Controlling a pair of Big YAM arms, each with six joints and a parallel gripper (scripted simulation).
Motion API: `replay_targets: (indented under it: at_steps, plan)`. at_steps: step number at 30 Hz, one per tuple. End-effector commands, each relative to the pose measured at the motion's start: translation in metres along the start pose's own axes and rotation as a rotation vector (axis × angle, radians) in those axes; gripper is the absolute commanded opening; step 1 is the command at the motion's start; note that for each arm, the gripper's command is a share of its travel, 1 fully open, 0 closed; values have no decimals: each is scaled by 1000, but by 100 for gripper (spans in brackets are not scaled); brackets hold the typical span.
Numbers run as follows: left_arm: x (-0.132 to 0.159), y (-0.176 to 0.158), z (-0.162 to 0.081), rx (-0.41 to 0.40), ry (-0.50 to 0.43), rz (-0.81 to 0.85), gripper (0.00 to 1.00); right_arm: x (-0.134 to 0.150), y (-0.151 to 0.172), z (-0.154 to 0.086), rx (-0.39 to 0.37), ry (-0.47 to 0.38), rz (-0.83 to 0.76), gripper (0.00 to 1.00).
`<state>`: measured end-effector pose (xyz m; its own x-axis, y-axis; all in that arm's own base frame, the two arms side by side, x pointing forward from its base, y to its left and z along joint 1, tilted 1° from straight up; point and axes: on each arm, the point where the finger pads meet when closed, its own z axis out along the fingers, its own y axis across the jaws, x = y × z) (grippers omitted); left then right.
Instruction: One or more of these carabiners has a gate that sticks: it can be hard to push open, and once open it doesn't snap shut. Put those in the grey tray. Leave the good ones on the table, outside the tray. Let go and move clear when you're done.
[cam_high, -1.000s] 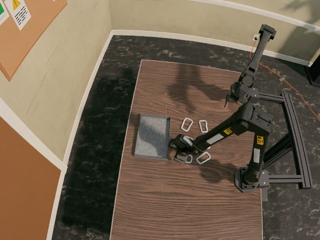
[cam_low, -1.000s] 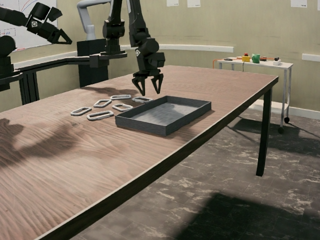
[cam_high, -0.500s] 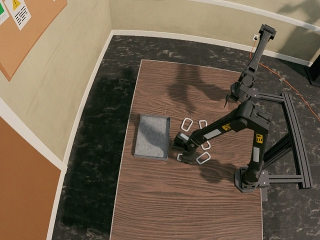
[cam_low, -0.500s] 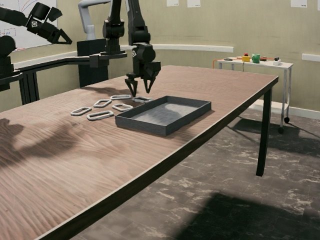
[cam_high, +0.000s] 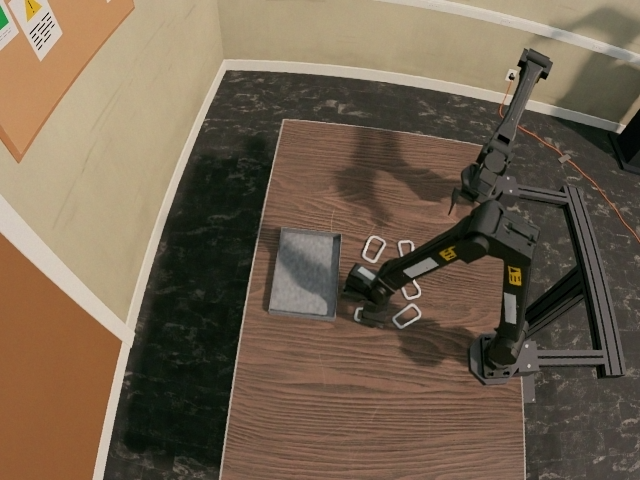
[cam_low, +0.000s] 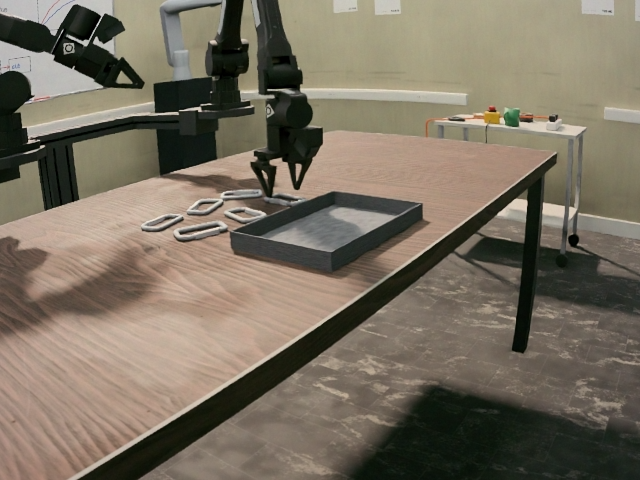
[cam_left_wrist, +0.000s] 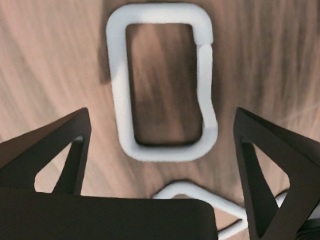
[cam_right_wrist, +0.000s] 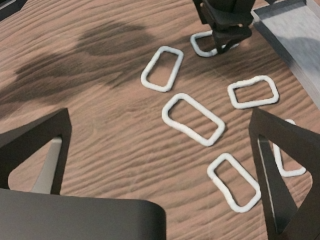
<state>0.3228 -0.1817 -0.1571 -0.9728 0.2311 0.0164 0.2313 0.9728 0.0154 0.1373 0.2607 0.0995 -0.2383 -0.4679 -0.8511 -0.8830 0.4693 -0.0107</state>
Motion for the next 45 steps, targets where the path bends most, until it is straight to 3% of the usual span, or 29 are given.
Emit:
replay_targets:
  at_steps: [1,4,11,13,18,34,35,37,39,40,45]
  plan:
    - [-22,-6,1,13,-36,-12,79,-11,0,0,2,-16,0,100]
    - [-28,-8,-4,18,-54,-13,79,-11,0,0,2,-16,0,100]
    - [-23,-7,14,13,-36,-12,79,-11,0,0,2,-16,0,100]
    - [-29,-8,7,17,-54,-13,56,-11,0,0,2,-16,0,100]
    - [-26,-7,2,19,-61,-13,49,-11,0,0,2,-16,0,100]
    - [-22,-6,2,19,-61,-13,44,-11,0,0,2,-16,0,100]
    - [-22,-6,2,19,-61,-13,56,-11,0,0,2,-16,0,100]
    - [-22,-6,2,19,-61,-13,56,-11,0,0,2,-16,0,100]
    - [-14,-4,9,11,-33,-12,78,-11,0,0,2,-16,0,100]
    - [-14,-4,9,11,-33,-12,83,-11,0,0,2,-16,0,100]
    - [-16,-5,3,17,-53,-24,83,-11,0,0,2,-16,0,100]
